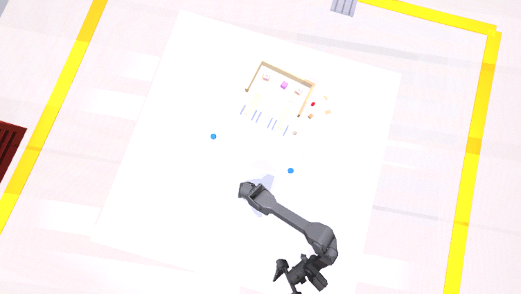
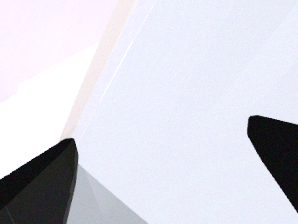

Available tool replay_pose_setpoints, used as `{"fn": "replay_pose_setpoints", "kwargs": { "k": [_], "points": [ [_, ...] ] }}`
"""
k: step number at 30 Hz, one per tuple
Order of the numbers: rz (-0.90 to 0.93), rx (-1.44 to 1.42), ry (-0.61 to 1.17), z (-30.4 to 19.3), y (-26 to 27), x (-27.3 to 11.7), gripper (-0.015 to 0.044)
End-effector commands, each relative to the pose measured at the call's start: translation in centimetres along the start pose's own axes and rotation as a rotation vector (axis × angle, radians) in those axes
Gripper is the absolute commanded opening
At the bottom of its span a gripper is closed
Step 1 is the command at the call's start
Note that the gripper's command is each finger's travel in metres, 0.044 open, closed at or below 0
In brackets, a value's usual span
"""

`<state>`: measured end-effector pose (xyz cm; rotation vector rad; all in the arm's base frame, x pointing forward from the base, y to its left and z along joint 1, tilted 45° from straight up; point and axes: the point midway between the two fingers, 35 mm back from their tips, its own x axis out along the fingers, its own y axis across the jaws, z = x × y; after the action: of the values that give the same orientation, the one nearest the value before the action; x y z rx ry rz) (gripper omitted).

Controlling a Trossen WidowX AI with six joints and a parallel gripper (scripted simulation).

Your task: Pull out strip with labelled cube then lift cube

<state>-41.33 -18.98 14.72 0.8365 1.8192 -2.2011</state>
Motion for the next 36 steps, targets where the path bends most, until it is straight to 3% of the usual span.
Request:
{"fn": "replay_pose_setpoints", "kwargs": {
  "k": [1,8,28,36],
  "points": [
    [0.000,0.000,-0.003,0.1,0.0,-0.1,0.0400],
    [0.019,0.020,-0.171,3.8,1.3,-5.1,0.0400],
    [0.219,0.082,-0.835,13.0,6.7,-28.8,0.0400],
    [0.367,0.062,-0.986,12.2,10.9,-35.3,0.0400]
  ]
}}
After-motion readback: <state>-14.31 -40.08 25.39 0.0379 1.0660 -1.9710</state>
